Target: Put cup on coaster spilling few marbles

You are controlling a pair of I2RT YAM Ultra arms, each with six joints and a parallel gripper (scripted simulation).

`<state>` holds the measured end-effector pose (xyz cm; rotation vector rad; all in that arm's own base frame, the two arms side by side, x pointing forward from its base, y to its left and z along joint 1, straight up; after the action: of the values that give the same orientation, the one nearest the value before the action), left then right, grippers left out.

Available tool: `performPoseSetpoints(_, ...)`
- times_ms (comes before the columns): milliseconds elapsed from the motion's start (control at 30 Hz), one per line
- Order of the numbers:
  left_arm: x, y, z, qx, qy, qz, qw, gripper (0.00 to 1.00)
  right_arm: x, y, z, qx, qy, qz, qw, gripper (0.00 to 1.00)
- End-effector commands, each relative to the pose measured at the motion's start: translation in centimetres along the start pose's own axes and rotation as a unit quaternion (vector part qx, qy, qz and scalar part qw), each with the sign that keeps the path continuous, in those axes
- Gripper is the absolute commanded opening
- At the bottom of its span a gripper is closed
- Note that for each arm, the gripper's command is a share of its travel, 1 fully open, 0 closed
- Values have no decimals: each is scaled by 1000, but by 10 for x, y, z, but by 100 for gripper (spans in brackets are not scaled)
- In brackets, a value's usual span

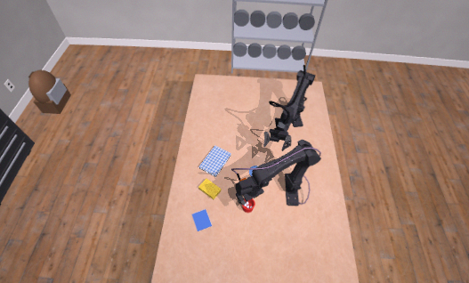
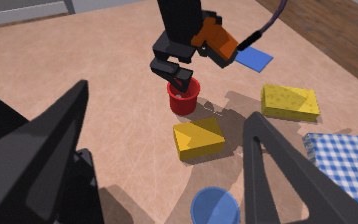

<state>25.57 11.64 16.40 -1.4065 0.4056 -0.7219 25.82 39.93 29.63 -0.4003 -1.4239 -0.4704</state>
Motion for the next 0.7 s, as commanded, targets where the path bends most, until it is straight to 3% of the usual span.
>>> performPoseSetpoints(0,-3,0,4,-29,115,36,992,96,15,-7,-1,-3,3,-22,1000,100)
performPoseSetpoints(333,-12,21,3,-86,182,70,977,96,15,-7,-1,-3,3,-22,1000,100)
performPoseSetpoints(667,-14,27,3,-85,175,69,979,96,15,-7,-1,-3,3,-22,1000,100)
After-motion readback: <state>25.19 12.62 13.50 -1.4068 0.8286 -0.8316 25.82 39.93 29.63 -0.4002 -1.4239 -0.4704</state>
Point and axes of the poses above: on each arm, the point where the finger pads meet when closed, its own y axis out along the fingers, its own z axis across the jaws, x = y × z, the point moved 5 cm from there along -y, back along the fingers, and after that the axes turned 10 degrees about -y, right-handed, at the moved point
